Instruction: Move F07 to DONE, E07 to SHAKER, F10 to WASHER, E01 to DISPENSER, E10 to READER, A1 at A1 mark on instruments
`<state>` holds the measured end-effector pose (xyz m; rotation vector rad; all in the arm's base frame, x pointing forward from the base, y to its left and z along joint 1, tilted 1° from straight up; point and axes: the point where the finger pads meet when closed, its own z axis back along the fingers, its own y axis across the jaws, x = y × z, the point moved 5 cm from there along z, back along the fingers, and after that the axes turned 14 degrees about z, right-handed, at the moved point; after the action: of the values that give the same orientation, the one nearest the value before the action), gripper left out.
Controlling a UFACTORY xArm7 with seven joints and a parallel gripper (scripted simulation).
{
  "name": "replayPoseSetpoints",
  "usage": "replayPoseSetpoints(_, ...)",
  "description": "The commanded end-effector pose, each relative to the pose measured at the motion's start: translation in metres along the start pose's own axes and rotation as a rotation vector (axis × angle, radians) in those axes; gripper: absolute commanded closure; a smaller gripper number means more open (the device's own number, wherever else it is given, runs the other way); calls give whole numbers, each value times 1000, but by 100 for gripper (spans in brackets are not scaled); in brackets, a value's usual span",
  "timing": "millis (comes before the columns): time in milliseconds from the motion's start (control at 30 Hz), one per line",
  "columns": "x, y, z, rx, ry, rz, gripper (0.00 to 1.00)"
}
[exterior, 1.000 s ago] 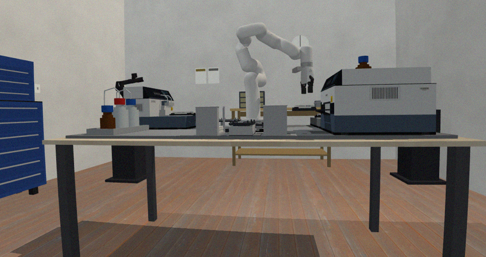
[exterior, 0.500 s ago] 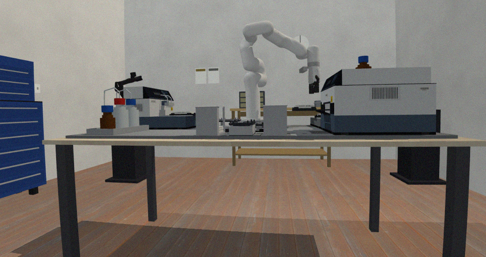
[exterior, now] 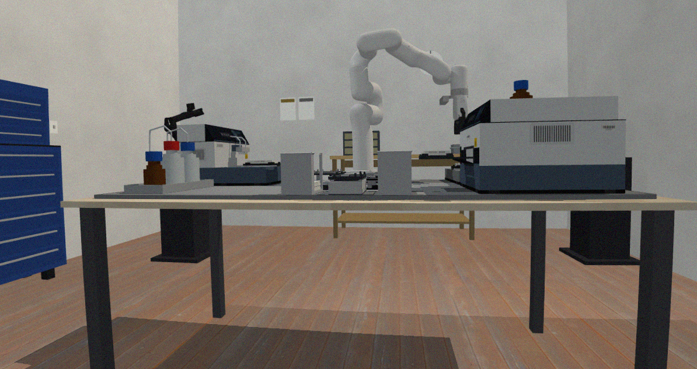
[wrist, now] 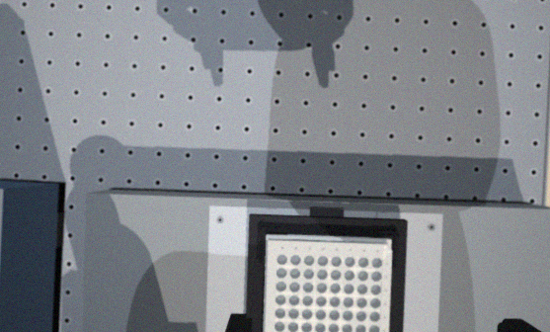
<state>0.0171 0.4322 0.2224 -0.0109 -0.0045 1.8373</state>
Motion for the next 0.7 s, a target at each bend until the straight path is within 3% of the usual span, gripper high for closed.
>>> replayPoseSetpoints(0,13,-3,1,-5,2,-17,0)
replayPoseSetpoints(433,47,-11,1,-5,1,-17,0)
replayPoseSetpoints(667,48,-11,1,-5,1,-17,0)
